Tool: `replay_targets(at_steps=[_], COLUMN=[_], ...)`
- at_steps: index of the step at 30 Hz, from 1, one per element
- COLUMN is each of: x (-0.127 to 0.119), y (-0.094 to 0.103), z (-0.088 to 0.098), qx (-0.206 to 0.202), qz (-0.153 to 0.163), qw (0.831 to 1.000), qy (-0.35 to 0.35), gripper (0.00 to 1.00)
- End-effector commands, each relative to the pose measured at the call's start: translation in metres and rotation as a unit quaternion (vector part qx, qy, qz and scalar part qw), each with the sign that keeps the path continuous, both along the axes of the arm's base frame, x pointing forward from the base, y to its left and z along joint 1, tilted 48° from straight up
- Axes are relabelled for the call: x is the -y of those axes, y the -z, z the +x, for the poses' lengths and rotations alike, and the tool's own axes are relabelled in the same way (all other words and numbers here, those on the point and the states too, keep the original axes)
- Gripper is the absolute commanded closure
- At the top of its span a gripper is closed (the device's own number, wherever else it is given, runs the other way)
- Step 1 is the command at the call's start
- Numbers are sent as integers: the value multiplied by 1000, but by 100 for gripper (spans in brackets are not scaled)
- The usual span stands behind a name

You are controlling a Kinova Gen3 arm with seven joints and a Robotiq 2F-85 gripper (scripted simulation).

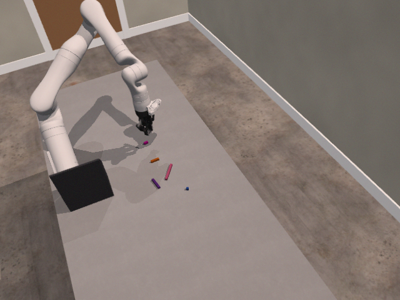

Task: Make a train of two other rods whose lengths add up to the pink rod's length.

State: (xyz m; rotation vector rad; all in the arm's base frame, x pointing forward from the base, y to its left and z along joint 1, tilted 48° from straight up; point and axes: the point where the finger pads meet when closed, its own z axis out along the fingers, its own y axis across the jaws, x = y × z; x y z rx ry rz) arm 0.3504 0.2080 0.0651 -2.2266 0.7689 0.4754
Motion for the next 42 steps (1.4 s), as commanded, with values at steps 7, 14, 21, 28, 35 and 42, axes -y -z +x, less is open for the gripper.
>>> replay_targets(at_steps=[7,14,21,28,35,42], x=[-4,-12,-32,-54,-64,-67], y=[-1,6,25,45,54,57], z=[-3,-5,-8,-9,-10,-12], qx=[2,1,1,4,4,3], qz=[3,3,3,3,3,3], qw=[1000,1000,1000,1000,1000,1000], qy=[-8,-8,-8,-8,-8,-8], gripper=[74,74,74,74,74,74])
